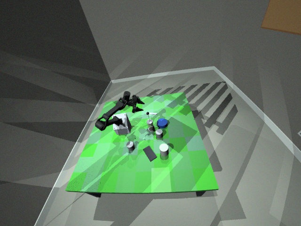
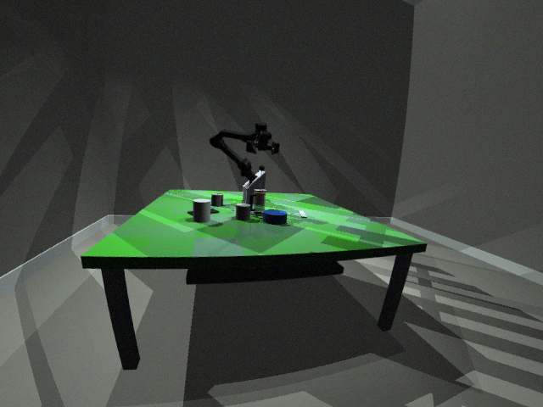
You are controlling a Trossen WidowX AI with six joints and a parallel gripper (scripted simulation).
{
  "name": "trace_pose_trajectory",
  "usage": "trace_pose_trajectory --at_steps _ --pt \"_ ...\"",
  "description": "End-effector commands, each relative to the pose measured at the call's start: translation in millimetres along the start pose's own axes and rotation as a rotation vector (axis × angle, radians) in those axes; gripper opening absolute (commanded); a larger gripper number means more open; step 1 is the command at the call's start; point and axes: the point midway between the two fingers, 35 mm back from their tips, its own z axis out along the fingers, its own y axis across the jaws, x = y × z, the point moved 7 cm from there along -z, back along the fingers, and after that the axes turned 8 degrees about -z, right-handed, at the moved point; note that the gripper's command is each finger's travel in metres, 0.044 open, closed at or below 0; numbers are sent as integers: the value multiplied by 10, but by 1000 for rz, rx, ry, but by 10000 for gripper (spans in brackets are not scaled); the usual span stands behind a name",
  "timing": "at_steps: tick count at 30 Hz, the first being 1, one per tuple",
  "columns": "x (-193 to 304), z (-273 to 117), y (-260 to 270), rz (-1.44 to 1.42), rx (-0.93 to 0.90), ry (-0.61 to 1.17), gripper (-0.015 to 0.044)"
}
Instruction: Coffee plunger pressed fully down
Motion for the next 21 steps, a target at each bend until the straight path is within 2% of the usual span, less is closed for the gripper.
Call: trace_pose_trajectory --at_steps 1,5,21 --pt "200 124 -106 -28 -2 37 440" --pt "476 234 -78 -30 0 33 440" --pt "475 392 -75 -29 -4 35 440"
